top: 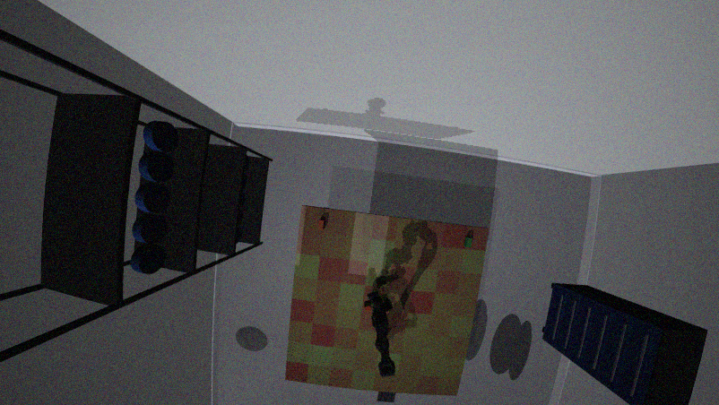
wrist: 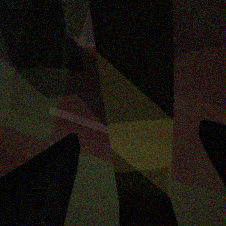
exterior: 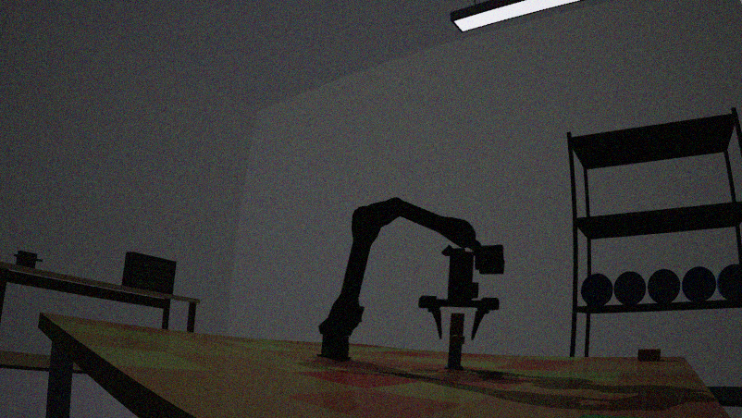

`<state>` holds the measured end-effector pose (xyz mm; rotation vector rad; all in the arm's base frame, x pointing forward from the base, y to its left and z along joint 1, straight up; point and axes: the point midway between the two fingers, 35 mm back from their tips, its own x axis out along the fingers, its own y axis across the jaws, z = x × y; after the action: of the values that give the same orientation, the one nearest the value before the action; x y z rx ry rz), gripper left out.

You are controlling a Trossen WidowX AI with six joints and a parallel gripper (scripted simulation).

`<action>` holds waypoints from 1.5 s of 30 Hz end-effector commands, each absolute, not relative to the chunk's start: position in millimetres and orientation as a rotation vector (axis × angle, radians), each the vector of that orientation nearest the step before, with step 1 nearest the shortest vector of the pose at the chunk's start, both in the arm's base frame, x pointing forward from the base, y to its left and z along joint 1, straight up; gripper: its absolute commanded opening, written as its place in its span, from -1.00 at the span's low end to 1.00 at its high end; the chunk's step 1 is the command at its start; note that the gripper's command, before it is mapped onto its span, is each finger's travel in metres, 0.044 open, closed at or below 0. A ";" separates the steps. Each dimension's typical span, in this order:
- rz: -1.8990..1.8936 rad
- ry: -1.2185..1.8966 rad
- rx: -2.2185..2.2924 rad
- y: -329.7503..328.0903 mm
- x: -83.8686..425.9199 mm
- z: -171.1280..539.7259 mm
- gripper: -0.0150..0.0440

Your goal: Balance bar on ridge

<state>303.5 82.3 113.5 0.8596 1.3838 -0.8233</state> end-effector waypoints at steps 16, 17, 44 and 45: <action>-0.822 1.382 0.860 81.6 300.6 213.2 1.00; -0.822 1.382 0.860 81.6 300.6 213.2 1.00; -0.822 1.382 0.860 81.6 300.6 213.2 1.00; -0.822 1.382 0.860 81.6 300.6 213.2 1.00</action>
<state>300.7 81.6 213.1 0.8611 1.3810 -0.8208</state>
